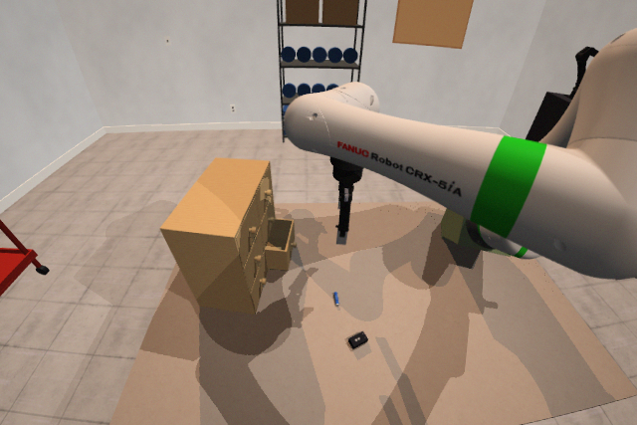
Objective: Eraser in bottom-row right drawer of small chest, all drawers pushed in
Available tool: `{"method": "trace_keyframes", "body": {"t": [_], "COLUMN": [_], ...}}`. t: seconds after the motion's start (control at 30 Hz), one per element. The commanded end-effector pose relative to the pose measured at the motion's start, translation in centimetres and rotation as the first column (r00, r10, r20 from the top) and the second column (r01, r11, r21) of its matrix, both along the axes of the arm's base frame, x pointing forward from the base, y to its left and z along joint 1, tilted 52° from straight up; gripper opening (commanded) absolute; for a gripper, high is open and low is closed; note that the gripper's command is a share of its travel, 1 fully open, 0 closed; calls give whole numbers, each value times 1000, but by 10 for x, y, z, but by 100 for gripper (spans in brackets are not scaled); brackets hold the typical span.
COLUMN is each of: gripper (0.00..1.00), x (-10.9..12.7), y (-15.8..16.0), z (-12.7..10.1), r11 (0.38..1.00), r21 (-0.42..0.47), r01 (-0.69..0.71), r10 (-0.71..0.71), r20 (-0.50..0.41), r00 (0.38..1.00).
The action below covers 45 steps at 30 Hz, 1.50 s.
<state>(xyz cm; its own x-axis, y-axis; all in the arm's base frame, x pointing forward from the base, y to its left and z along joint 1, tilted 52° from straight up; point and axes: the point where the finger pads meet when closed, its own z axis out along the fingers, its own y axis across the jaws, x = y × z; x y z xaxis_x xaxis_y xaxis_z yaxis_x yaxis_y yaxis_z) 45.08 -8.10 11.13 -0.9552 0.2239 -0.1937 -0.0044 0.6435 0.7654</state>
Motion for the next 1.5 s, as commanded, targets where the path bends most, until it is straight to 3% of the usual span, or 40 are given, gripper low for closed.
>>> {"method": "trace_keyframes", "body": {"t": [0.0, 0.57, 0.7, 0.83, 0.93, 1.0, 1.07, 1.23, 1.47], "gripper": [100, 100, 100, 100, 100, 100, 100, 100, 100], "x": [0, 0, -3, -8, -14, -14, -20, -35, -60], "y": [0, 0, -2, -4, -7, -7, -10, -17, -26], "z": [0, 0, 0, -1, -2, -2, -2, -4, -6], "r11": [1000, 1000, 998, 986, 956, 956, 919, 853, 729], "r21": [0, 3, 23, 58, 81, 81, 86, 78, 23], "r01": [-1, 6, 52, 159, 283, 283, 384, 515, 685], "r10": [1, -6, -50, -145, -242, -242, -309, -378, -427], "r20": [-1, -10, -64, -190, -333, -333, -447, -588, -766], "r00": [1000, 1000, 997, 971, 911, 911, 839, 715, 480]}}
